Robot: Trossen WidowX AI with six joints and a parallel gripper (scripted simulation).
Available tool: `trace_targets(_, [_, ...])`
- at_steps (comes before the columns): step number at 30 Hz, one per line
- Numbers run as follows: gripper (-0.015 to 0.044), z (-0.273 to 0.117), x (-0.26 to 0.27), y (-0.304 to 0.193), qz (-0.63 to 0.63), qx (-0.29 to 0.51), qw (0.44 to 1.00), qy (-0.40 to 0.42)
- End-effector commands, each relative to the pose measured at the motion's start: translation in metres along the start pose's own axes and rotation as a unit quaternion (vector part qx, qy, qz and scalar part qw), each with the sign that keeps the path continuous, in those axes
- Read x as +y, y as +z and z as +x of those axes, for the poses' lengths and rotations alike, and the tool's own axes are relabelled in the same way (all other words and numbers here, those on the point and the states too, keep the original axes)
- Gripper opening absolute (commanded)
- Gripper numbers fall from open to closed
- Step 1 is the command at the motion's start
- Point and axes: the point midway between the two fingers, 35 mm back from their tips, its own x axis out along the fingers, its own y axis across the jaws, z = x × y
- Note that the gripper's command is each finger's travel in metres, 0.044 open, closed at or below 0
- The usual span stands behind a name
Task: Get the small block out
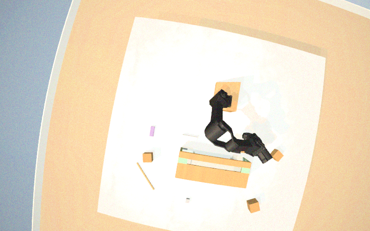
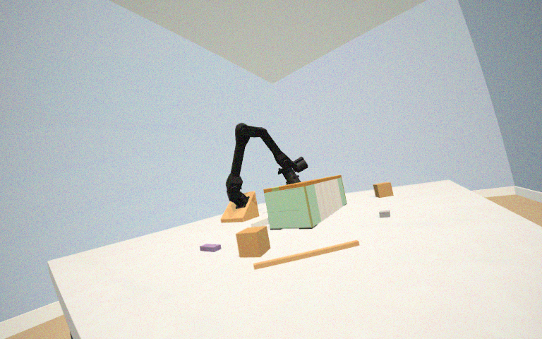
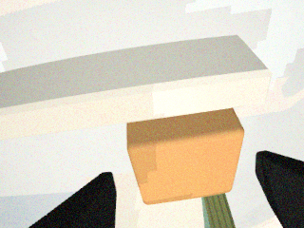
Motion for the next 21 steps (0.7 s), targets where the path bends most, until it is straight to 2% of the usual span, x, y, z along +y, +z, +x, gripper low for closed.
trace_targets(1, [0.0285,0.008,0.002,0.006,-0.005,-0.003,1.000,0.005])
trace_targets(4, [0.0285,0.010,0.002,0.007,-0.005,-0.003,1.000,0.005])
trace_targets(12, [0.0075,0.010,0.002,0.007,-0.005,-0.003,1.000,0.005])
trace_targets(14, [0.0062,0.010,0.002,0.007,-0.005,-0.003,1.000,0.005])
trace_targets(16, [0.0009,0.008,0.002,0.006,-0.003,-0.003,1.000,0.004])
trace_targets(21, [0.0000,-0.006,0.000,-0.002,-0.001,-0.003,1.000,0.003])
